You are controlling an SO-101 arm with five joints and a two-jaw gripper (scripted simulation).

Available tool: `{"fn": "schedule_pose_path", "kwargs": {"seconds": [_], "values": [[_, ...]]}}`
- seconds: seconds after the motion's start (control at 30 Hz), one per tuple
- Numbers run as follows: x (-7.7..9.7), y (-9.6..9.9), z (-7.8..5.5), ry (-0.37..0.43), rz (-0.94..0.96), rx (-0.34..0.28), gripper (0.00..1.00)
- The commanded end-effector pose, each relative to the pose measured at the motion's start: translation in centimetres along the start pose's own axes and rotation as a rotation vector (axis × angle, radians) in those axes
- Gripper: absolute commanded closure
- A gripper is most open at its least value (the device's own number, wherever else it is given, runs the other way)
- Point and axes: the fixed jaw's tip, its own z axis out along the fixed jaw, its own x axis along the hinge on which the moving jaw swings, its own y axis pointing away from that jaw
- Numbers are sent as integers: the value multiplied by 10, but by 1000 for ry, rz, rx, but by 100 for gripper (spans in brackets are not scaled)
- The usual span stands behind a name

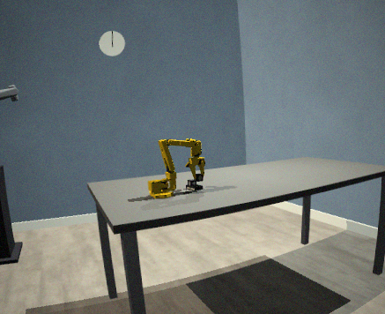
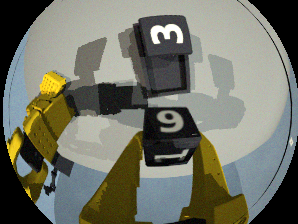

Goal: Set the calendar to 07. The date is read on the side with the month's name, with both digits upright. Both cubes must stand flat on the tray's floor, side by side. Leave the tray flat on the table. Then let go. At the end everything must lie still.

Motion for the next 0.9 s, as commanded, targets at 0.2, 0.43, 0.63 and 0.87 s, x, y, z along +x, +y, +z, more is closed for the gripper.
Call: {"fn": "schedule_pose_path", "kwargs": {"seconds": [0.2,0.43,0.63,0.87], "values": [[-23,-7,-8,3,-134,52,100],[-28,-7,-8,3,-166,52,100],[-31,-8,-13,2,-162,69,100],[-31,-8,-13,2,-162,69,100]]}}
